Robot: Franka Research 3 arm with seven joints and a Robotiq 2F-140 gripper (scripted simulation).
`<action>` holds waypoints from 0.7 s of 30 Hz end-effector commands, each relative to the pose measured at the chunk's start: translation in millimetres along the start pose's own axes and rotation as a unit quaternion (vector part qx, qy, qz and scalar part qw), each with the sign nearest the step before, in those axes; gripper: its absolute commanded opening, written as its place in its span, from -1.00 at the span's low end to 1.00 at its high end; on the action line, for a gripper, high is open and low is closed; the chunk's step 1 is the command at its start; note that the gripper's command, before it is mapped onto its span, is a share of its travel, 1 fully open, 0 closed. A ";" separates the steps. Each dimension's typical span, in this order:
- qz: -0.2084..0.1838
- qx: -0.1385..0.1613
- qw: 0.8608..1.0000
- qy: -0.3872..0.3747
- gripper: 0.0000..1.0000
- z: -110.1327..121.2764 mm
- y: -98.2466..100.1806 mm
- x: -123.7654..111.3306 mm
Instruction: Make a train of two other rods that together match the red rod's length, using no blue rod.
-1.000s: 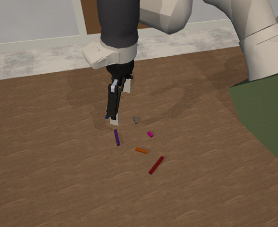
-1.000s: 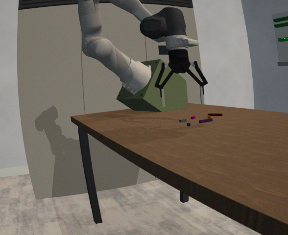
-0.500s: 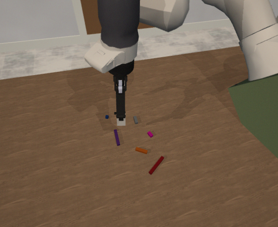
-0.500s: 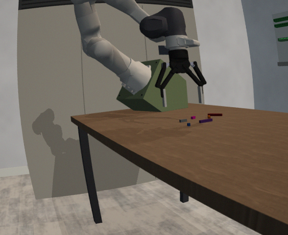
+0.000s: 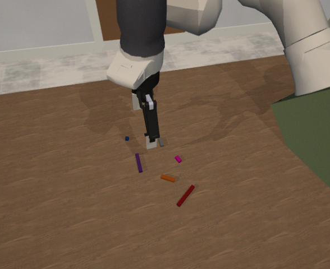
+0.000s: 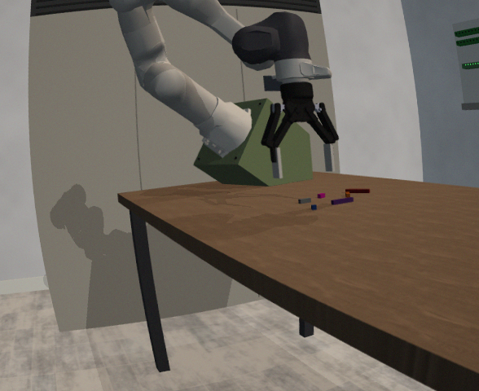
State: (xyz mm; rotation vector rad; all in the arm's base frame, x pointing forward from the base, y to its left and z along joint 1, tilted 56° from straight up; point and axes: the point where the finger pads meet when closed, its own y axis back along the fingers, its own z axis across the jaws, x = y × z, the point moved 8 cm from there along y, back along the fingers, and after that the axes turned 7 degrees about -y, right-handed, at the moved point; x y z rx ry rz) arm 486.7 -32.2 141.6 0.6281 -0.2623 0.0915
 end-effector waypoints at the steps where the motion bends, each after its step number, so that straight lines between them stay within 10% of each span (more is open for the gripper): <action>1: -0.006 -0.004 0.996 0.083 1.00 2.7 -0.9 1.0; 21: -0.007 -0.003 0.968 0.252 1.00 2.3 -1.0 0.9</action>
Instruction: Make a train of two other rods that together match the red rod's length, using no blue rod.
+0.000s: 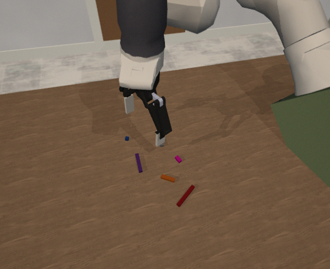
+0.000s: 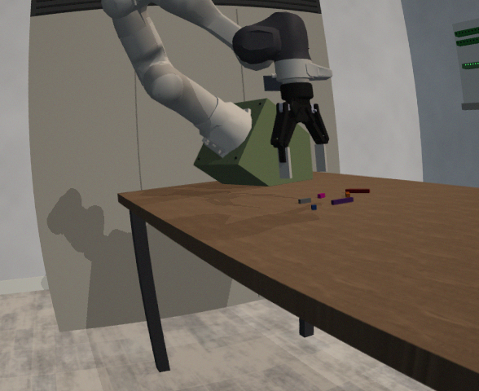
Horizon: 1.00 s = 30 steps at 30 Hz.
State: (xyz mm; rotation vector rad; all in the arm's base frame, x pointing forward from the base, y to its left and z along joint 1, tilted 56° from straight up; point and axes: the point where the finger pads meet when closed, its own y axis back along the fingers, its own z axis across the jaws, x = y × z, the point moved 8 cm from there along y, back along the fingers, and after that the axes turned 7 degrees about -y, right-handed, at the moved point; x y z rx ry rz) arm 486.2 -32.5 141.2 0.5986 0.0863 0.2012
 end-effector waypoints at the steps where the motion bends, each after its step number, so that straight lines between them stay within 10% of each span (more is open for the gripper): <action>1: -0.007 -0.001 0.996 0.083 1.00 2.8 -0.6 0.5; 30: -0.007 0.001 0.949 0.314 1.00 2.3 -0.7 0.7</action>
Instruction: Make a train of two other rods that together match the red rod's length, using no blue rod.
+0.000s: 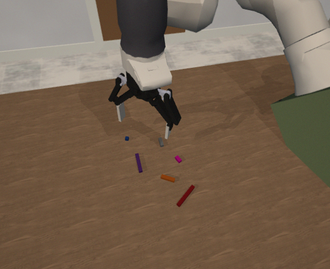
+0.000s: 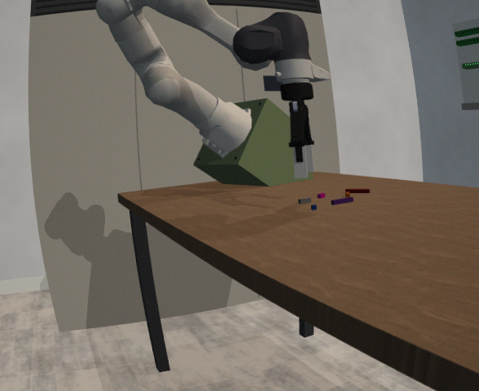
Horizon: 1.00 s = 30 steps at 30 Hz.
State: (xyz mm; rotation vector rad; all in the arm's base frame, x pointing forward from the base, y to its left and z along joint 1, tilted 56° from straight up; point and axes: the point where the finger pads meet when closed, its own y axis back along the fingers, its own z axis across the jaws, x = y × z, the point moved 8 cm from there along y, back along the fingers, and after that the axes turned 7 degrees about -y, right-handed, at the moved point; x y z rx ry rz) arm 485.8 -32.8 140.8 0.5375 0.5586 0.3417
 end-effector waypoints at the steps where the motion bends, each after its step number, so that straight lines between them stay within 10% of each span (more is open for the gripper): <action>1: -0.005 0.003 0.996 0.083 1.00 2.7 -0.3 -0.2; 30: -0.004 0.005 0.955 0.296 1.00 2.4 -0.4 0.1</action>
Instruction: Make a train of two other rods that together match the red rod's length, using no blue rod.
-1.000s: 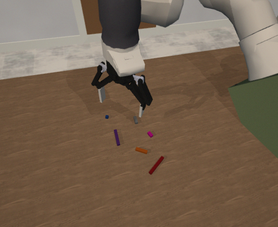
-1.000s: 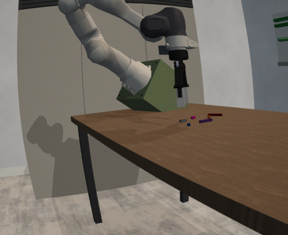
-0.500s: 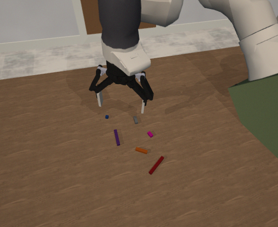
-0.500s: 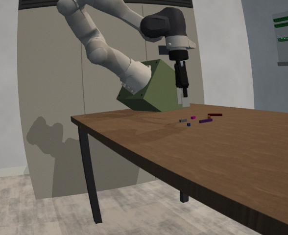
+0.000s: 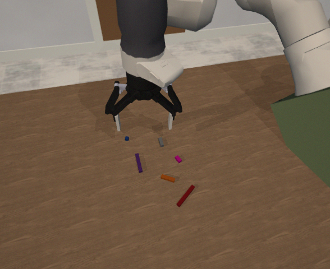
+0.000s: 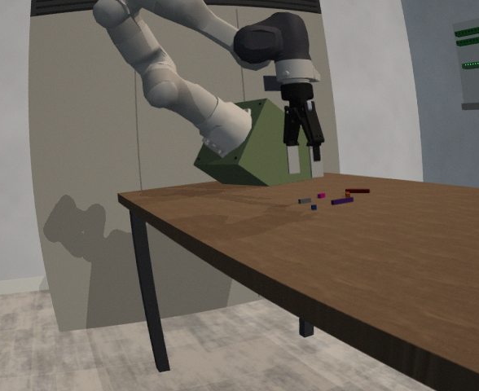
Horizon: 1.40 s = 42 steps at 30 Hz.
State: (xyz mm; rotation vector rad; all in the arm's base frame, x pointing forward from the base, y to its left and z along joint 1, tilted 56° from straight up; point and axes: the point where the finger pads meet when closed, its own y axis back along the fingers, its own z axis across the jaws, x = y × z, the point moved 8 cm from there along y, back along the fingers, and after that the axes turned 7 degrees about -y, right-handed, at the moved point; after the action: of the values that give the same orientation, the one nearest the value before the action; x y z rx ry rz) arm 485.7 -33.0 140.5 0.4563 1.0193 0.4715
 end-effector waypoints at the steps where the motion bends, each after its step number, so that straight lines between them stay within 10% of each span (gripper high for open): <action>1: -0.002 0.005 0.997 0.075 1.00 2.4 -0.1 -1.1; 42: -0.002 0.005 0.996 0.093 1.00 2.4 -0.1 -1.1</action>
State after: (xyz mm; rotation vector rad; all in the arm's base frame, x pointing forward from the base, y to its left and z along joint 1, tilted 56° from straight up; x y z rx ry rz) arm 487.1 -33.5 141.4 0.4239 1.1982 0.5137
